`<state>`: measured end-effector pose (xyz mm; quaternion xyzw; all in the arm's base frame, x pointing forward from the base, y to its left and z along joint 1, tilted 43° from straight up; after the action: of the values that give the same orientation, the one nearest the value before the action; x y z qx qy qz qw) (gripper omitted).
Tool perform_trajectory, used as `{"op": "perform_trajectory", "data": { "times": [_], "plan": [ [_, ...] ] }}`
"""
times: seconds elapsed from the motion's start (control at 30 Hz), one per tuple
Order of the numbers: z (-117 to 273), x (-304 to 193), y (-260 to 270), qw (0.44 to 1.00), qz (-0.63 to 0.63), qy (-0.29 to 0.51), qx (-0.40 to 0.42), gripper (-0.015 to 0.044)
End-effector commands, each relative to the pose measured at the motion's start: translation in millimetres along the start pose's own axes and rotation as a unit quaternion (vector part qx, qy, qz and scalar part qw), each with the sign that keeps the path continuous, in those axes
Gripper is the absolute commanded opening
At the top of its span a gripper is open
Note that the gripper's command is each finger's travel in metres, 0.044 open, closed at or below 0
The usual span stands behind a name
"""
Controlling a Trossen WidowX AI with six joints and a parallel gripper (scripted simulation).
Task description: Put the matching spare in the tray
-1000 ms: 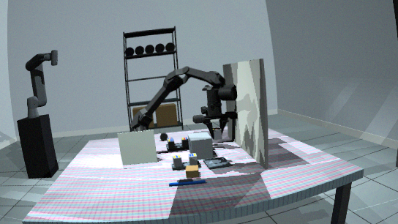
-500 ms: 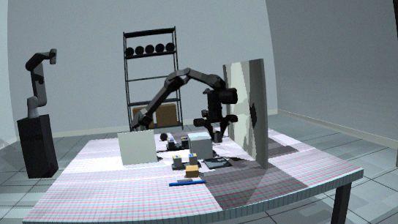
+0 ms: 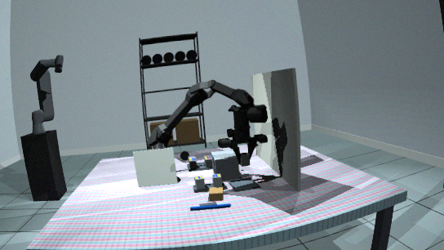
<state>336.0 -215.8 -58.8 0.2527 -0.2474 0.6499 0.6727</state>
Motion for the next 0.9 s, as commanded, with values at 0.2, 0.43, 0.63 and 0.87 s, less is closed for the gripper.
{"op": "perform_trajectory", "data": {
  "times": [0.2,0.43,0.63,0.87],
  "plan": [
    [-10.0,-0.2,0.2,1.000,-0.002,-0.002,-0.001,0.0000],
    [-16.7,0.0,0.4,1.000,-0.002,-0.002,-0.001,0.0000],
    [-22.4,0.2,0.6,1.000,-0.002,-0.002,-0.001,0.0000],
    [-29.1,0.5,0.9,1.000,-0.002,-0.002,-0.001,0.0000]
  ]
}}
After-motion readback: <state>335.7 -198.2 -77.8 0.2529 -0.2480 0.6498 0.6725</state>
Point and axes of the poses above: the point midway between the two fingers, 35 mm back from their tips, its own z axis back along the fingers, its own y axis across the jaws, x = y × z, the point moved 8 cm from there along z, back along the fingers, and after that the axes turned 3 degrees about -z, right-handed, at the moved point
